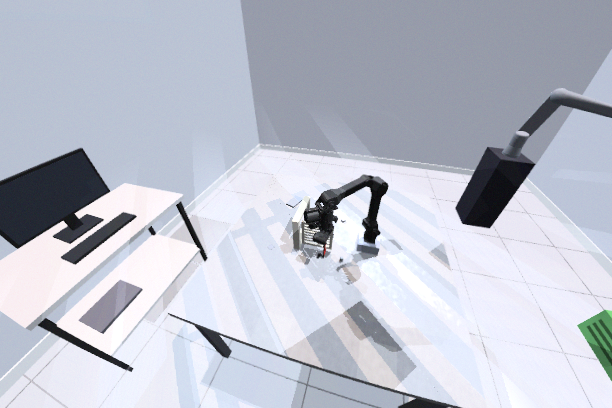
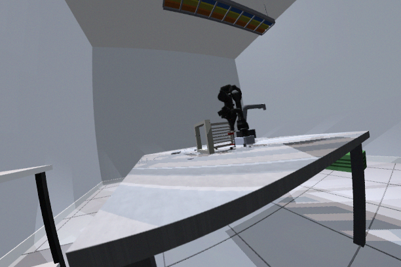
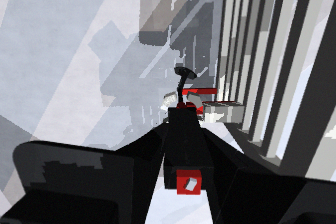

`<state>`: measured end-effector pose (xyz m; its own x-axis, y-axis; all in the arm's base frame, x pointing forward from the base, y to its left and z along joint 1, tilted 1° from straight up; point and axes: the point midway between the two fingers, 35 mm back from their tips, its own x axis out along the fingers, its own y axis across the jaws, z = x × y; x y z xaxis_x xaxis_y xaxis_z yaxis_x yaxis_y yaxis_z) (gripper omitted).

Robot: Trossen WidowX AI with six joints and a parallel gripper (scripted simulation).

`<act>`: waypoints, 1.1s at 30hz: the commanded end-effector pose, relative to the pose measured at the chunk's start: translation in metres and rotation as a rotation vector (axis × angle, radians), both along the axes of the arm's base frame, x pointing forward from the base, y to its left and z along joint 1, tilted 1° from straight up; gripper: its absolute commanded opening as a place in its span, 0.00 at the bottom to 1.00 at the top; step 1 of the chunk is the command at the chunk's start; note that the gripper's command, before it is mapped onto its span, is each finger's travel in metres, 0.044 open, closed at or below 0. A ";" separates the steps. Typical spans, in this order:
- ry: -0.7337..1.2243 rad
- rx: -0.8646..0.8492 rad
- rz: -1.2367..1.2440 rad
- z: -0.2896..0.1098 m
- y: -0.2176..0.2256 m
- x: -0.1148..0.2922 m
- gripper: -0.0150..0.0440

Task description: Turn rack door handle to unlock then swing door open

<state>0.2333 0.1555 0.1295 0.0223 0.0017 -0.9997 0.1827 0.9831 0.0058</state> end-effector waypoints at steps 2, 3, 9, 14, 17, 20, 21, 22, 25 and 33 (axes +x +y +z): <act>0.000 0.001 -0.013 0.000 0.000 0.000 0.27; 0.000 0.001 -0.013 0.000 0.000 0.000 0.31; 0.000 0.001 -0.013 0.000 0.000 0.000 0.58; 0.000 0.001 -0.013 0.000 0.000 0.000 0.73; 0.000 0.001 -0.013 0.003 0.000 0.000 0.73; 0.000 0.001 -0.013 0.007 0.001 0.001 0.73; 0.000 0.001 -0.013 0.008 0.001 0.001 0.73; 0.000 0.001 -0.013 0.009 0.001 0.001 0.73; -0.001 0.002 -0.013 0.013 0.001 0.001 0.73; -0.002 0.003 -0.012 0.023 0.001 0.002 0.73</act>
<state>0.2346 0.1565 0.1469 0.0233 0.0032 -0.9997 0.1924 0.9813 0.0076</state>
